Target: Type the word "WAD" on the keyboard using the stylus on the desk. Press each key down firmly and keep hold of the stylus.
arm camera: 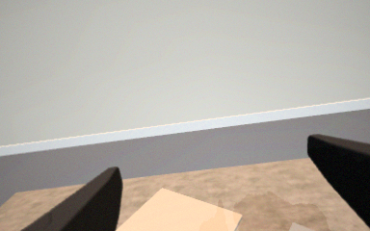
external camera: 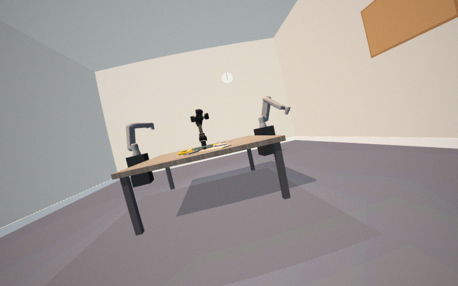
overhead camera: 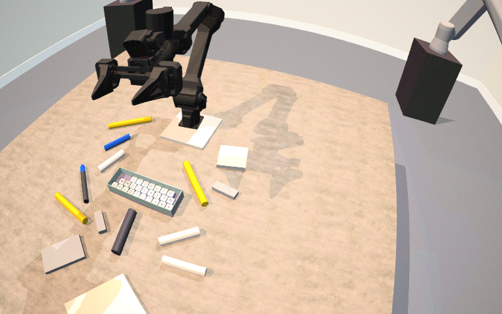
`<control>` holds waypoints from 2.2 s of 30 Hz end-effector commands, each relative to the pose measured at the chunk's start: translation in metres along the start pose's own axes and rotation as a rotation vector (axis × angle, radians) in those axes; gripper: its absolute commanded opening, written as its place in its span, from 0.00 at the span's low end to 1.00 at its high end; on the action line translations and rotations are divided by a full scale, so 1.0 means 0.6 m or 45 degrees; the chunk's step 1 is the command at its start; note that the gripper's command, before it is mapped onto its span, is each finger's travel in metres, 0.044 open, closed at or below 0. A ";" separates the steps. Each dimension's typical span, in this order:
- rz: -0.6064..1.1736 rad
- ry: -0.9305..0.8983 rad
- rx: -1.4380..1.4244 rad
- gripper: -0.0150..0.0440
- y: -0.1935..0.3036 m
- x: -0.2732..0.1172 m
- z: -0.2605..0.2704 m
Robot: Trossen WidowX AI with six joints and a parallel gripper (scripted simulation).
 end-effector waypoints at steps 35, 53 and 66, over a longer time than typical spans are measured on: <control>1.936 0.497 0.081 0.25 0.364 0.016 -0.019; 1.935 0.503 0.075 0.25 0.341 0.007 -0.125; 1.934 0.508 0.069 0.25 0.317 -0.002 -0.231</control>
Point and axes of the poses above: the point midway between the two fingers, 35 mm back from their tips, its own x axis out along the fingers, its own z axis across the jaws, y = z × x, the point moved 3 cm from there along -x, back along the fingers, and after that the axes turned 12 degrees about x, right-handed, at the moved point
